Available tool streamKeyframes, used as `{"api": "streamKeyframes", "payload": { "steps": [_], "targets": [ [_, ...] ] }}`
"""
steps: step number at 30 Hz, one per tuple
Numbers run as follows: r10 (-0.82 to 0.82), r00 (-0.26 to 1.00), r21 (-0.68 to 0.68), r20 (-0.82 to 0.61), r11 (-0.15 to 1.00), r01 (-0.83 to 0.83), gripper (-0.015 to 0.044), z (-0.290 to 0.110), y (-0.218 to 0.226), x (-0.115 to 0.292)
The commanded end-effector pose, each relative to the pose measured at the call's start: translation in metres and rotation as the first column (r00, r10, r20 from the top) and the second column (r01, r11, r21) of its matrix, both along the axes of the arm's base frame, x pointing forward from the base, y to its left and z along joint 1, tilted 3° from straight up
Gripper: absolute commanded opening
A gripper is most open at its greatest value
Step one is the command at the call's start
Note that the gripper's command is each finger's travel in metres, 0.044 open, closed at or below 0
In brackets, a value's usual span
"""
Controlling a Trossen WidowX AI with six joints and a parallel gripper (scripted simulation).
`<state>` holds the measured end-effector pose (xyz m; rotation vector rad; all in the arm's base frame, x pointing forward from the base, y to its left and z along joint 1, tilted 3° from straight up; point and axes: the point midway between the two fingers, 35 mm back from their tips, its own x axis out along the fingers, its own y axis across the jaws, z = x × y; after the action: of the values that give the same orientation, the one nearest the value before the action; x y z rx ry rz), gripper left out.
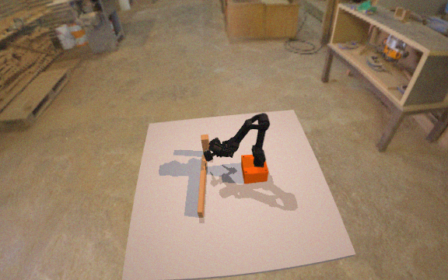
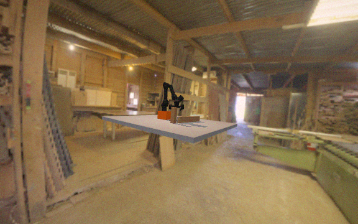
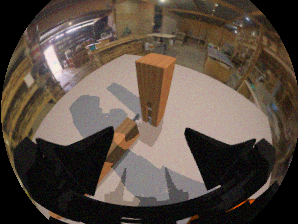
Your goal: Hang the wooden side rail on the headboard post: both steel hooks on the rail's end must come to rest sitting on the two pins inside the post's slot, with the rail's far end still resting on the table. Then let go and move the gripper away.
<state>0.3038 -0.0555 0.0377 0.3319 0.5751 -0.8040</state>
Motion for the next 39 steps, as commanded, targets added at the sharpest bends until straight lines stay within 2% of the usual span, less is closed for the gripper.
{"api": "streamKeyframes", "payload": {
  "steps": [1, 6, 10, 14, 18, 23, 28, 33, 39],
  "targets": [
    [-0.006, 1.000, 0.001, 0.005, 1.000, 0.006, 0.0440, 0.000, 0.000, 0.000],
    [0.002, 1.000, -0.004, -0.005, 1.000, -0.002, 0.0440, 0.000, 0.000, 0.001],
    [0.163, 0.964, -0.064, -0.209, 0.982, -0.180, 0.0440, -0.002, 0.006, 0.016],
    [0.339, 0.834, -0.073, -0.436, 0.910, -0.408, 0.0440, -0.004, 0.012, 0.031],
    [0.480, 0.624, -0.017, -0.616, 0.785, -0.619, 0.0440, -0.005, 0.018, 0.044],
    [0.591, 0.290, 0.124, -0.753, 0.560, -0.819, 0.0440, -0.005, 0.025, 0.057],
    [0.618, -0.071, 0.301, -0.783, 0.277, -0.912, 0.0440, -0.002, 0.033, 0.066],
    [0.558, -0.403, 0.463, -0.725, -0.037, -0.886, 0.0440, 0.004, 0.040, 0.073],
    [0.387, -0.704, 0.576, -0.595, -0.405, -0.710, 0.0440, 0.014, 0.048, 0.077]
  ]
}}
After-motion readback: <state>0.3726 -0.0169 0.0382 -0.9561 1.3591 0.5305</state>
